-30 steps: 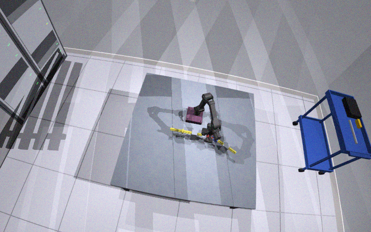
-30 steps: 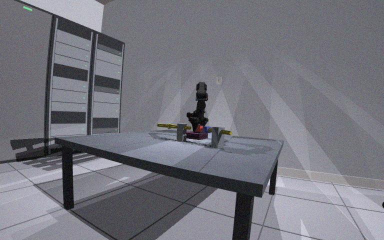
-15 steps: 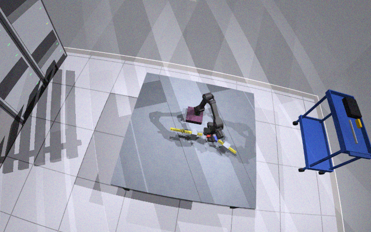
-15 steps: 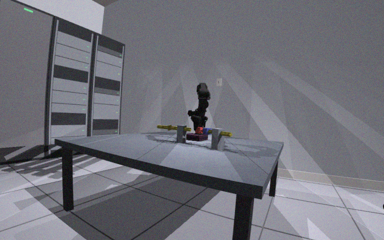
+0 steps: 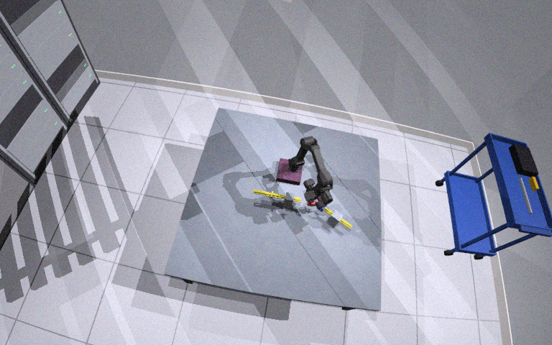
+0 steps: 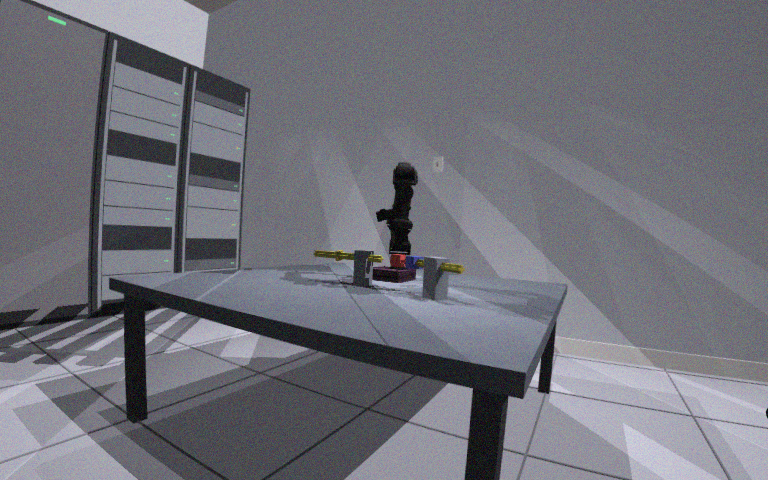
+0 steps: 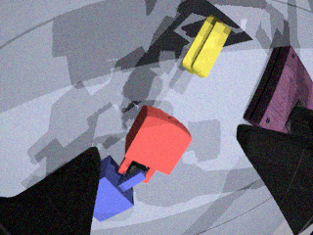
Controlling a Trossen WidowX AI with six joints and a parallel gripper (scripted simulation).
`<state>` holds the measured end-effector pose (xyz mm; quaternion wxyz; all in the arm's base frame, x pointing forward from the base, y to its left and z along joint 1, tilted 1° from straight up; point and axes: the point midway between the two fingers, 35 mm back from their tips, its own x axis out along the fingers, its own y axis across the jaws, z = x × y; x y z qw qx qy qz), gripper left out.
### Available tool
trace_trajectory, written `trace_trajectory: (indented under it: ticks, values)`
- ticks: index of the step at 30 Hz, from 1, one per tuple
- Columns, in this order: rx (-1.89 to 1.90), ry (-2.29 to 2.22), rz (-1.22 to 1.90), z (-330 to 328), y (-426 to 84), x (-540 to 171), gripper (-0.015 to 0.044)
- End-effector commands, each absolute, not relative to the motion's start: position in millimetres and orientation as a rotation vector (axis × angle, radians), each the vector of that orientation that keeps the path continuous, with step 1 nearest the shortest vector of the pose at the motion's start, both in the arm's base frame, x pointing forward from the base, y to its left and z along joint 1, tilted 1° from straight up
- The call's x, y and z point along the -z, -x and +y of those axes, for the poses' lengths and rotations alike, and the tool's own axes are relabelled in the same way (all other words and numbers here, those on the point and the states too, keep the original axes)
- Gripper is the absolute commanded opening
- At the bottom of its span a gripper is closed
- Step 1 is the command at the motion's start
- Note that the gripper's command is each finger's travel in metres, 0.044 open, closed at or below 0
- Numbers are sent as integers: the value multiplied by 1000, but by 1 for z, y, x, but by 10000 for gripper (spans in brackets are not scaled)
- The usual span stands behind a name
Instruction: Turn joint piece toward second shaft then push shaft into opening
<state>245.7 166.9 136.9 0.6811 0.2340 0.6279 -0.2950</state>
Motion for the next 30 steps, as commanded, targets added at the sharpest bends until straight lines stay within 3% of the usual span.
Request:
trace_trajectory:
  ticks: [1, 23, 30]
  values:
    - [554, -456, 1445, 168, -247, -150, 440]
    - [-63, 48, 1542, 159, -239, -214, 440]
    - [-63, 57, 1541, 157, -239, -215, 440]
